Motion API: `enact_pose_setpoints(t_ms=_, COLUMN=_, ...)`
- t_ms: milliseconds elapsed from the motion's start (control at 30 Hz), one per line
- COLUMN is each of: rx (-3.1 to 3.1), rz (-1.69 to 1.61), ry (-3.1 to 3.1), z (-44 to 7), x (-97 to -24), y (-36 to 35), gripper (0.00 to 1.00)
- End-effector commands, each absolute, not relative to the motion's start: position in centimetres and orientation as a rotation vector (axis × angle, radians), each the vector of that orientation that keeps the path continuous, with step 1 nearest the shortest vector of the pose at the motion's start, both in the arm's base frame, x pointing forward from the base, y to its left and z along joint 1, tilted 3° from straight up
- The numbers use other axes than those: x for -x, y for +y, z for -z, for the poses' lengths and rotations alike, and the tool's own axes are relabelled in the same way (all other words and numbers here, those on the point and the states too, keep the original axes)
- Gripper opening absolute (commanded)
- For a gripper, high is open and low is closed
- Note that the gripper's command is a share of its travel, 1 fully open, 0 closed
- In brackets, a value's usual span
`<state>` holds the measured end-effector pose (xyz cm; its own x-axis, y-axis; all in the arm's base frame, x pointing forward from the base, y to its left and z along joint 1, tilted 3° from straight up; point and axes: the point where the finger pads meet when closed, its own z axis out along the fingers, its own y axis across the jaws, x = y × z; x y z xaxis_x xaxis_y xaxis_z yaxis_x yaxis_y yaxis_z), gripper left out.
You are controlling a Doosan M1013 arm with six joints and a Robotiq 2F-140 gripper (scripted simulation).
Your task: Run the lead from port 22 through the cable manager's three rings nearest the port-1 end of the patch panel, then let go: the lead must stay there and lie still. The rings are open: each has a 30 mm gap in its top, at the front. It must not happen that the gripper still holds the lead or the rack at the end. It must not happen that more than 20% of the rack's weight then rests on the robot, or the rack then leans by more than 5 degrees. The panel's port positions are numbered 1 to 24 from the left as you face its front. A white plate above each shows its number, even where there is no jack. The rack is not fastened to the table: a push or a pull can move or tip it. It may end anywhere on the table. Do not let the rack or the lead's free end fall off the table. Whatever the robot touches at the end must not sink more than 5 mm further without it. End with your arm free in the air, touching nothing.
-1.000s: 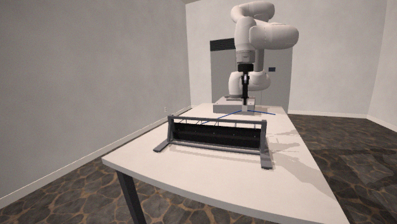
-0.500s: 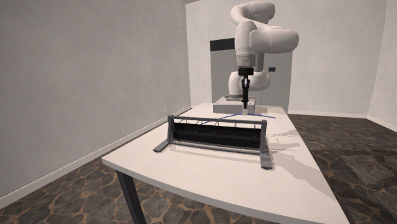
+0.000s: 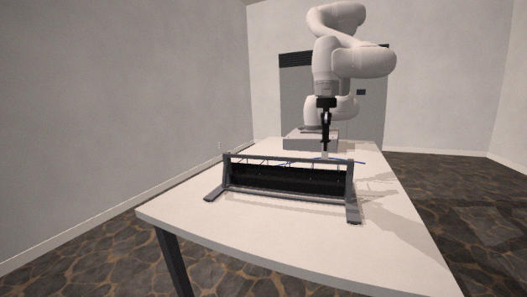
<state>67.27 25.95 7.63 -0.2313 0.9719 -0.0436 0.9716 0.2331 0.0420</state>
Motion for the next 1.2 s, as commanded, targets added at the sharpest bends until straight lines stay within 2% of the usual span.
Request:
enact_pose_setpoints(t_ms=0, rx=-1.909, rz=-0.01, ry=2.419, z=-7.3, x=-67.3, y=26.0, gripper=0.0)
enact_pose_setpoints(t_ms=1167, rx=-1.909, rz=-0.01, ry=2.419, z=-3.4, x=-67.5, y=25.8, gripper=0.0)
